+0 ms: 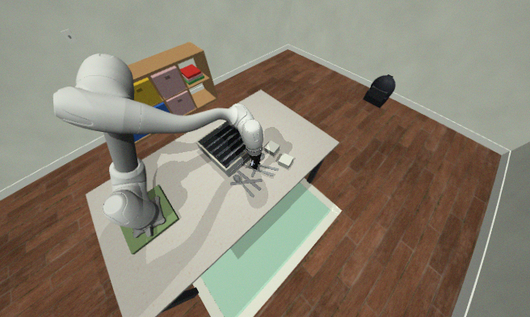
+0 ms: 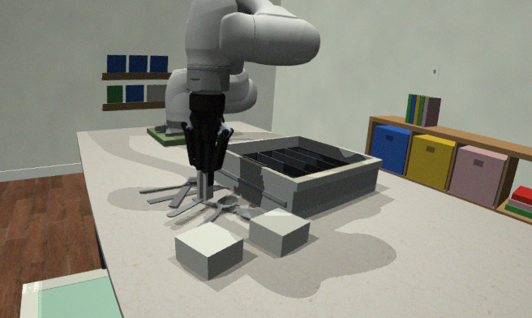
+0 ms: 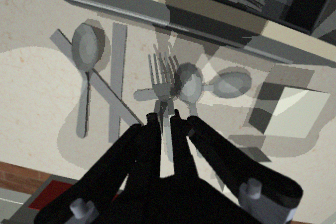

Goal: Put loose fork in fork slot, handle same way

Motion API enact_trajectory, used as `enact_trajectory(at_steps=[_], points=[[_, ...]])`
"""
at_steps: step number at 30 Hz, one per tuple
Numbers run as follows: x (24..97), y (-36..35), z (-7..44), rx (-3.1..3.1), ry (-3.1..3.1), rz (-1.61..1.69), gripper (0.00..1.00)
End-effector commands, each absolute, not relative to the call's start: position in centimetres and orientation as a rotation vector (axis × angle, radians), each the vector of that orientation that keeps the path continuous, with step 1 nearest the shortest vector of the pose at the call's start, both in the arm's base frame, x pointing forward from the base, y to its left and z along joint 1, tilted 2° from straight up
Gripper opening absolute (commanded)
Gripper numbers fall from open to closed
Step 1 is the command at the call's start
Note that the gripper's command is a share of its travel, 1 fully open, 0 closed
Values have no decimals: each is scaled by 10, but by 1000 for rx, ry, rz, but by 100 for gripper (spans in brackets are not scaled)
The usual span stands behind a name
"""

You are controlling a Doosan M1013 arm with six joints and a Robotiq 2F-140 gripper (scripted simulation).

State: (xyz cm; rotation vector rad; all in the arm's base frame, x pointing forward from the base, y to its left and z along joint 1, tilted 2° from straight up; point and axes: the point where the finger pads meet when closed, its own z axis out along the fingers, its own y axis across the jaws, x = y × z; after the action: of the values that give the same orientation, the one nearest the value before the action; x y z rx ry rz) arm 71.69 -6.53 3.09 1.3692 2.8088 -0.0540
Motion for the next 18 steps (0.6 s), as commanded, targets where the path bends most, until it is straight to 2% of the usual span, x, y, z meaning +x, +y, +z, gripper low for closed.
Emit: enact_trajectory(at_steps=[1,18], points=[[717,-65,42,1369,2809,-54,1],[717,-62,121,1369,2809,-54,1]])
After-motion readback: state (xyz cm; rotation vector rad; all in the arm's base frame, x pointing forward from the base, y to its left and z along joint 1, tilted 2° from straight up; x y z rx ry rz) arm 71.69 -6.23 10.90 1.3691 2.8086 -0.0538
